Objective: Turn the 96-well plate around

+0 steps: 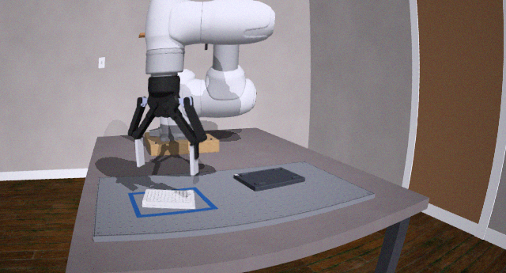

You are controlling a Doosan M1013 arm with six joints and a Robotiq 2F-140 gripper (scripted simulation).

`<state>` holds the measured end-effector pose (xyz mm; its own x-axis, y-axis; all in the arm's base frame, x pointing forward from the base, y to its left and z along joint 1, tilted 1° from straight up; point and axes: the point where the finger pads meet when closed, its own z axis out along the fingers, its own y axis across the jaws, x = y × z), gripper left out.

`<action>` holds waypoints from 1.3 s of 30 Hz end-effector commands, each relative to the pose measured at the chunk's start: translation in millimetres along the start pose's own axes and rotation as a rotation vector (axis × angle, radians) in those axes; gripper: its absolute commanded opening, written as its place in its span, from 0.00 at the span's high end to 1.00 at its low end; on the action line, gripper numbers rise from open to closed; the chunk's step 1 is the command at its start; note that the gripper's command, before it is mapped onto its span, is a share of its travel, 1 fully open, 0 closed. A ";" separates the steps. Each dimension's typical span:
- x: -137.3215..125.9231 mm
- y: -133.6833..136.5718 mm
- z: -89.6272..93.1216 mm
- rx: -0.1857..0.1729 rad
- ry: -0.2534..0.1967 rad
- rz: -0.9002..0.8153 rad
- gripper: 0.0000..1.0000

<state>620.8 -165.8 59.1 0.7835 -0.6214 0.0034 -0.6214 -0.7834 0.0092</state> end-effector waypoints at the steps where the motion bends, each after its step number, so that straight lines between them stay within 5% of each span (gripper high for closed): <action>1: 0.0 -0.1 -0.1 -0.004 0.002 0.125 0.00; 27: 0.0 -0.1 -0.1 -0.003 0.003 0.925 0.00; 39: 0.0 -0.1 -0.1 -0.003 0.004 1.162 0.00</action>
<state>620.9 -165.7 59.1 -0.2406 -0.9706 0.0091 -0.9706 0.2406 0.0007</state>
